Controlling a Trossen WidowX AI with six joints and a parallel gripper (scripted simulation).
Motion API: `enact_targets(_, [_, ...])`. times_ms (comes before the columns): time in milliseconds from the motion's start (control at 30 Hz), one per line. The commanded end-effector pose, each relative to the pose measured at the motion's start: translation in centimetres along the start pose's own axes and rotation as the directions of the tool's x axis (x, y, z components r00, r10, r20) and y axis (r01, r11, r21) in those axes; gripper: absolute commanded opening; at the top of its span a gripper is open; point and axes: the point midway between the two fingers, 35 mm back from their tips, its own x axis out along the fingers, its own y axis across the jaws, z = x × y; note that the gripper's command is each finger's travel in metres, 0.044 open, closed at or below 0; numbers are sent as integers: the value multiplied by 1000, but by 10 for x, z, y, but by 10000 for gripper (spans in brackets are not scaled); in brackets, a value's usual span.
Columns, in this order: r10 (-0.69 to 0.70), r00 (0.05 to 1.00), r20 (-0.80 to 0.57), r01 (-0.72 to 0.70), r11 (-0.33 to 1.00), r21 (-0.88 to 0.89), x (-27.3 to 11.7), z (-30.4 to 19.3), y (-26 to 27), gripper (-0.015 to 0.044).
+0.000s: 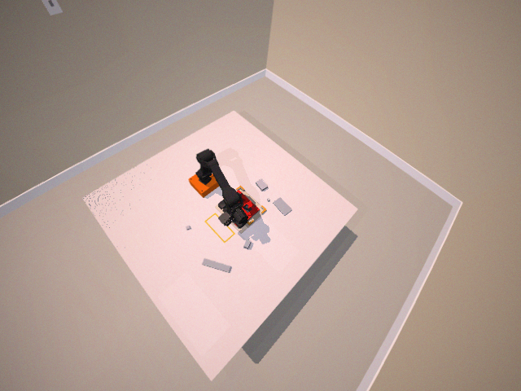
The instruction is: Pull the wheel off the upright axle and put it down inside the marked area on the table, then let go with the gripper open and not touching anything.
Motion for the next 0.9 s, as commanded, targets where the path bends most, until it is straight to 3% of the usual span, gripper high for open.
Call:
enact_targets(0, [6, 1000, 0, -6, 1000, -5, -2, 13, -6, 0])
enact_targets(533, [4, 1000, 8, -4, 1000, -5, -6, 70, -44, 0])
enact_targets(867, [4, 1000, 8, -4, 1000, -5, 11, 72, -46, 0])
